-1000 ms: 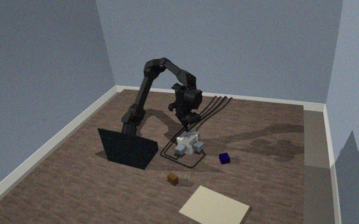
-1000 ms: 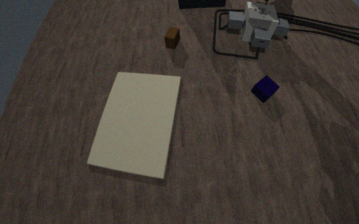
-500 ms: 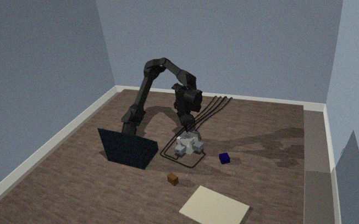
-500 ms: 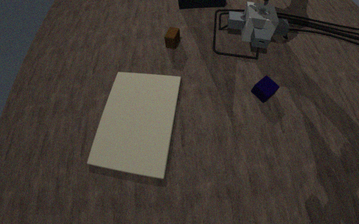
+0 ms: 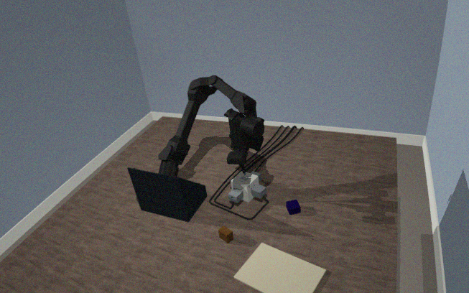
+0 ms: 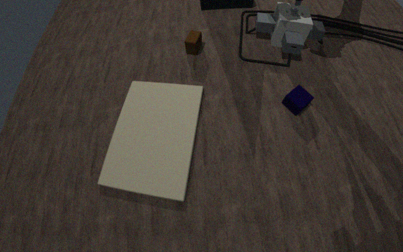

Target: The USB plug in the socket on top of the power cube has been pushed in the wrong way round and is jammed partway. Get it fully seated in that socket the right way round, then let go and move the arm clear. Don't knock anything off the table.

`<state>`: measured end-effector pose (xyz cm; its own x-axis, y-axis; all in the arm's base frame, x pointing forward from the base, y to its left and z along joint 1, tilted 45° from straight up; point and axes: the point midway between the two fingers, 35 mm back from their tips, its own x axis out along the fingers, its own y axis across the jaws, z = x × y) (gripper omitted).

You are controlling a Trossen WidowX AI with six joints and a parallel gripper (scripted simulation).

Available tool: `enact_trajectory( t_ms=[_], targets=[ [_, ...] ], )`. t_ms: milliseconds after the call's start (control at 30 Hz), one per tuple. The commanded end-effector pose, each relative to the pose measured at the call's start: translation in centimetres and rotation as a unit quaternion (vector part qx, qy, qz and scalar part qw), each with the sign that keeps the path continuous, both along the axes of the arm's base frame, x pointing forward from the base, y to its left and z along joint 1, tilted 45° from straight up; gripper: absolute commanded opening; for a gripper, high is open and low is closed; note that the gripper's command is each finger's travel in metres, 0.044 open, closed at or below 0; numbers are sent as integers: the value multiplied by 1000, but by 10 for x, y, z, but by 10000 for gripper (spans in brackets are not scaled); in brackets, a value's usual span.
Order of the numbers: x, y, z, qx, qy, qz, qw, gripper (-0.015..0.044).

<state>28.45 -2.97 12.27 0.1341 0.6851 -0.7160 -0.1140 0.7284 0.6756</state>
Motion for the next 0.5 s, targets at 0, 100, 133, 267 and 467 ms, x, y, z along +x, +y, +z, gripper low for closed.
enact_trajectory(
  t_ms=[0,100,133,267,467],
  targets=[
    [0,0,-1,9,43,-45,998,0],
    [0,0,-1,14,70,-73,995,0],
    [0,0,-1,16,79,-82,993,0],
    [0,0,-1,22,115,-119,986,0],
    [0,0,-1,33,167,-174,970,0]
  ],
)
